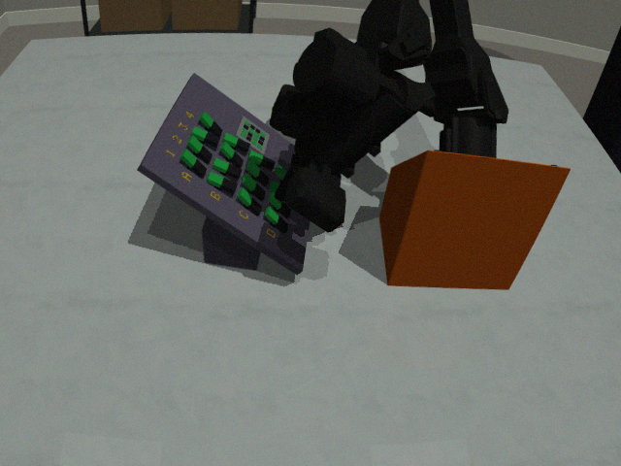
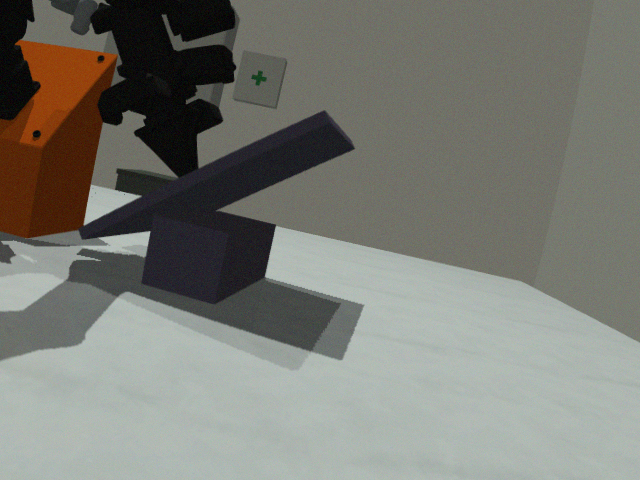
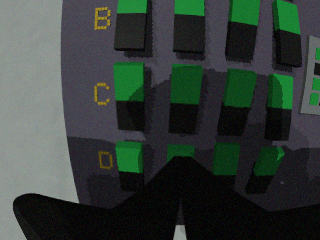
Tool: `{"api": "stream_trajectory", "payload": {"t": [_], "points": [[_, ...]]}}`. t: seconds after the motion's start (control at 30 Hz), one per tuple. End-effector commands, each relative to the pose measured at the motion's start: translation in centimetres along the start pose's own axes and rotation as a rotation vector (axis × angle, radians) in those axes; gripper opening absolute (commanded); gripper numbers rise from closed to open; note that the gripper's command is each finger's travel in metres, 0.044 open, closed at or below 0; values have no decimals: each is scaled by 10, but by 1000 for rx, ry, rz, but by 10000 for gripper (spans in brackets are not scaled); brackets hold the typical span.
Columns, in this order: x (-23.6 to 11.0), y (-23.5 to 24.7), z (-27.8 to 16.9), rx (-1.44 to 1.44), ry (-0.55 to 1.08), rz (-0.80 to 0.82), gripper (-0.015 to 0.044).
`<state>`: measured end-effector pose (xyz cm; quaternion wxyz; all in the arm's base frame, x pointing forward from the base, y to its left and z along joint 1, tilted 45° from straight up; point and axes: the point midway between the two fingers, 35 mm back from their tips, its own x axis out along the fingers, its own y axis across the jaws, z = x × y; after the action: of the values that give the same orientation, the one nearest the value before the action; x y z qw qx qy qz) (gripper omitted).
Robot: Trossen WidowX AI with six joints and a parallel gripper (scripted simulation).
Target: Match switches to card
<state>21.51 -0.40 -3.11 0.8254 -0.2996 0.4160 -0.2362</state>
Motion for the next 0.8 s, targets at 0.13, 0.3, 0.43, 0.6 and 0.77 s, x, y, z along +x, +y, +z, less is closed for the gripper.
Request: {"api": "stream_trajectory", "payload": {"t": [0.13,0.3,0.43,0.6,0.77], "points": [[0,1,0,-3,0,3,0],[0,1,0,-3,0,3,0],[1,1,0,-3,0,3,0],[2,0,0,-3,0,3,0],[2,0,0,-3,0,3,0]]}}
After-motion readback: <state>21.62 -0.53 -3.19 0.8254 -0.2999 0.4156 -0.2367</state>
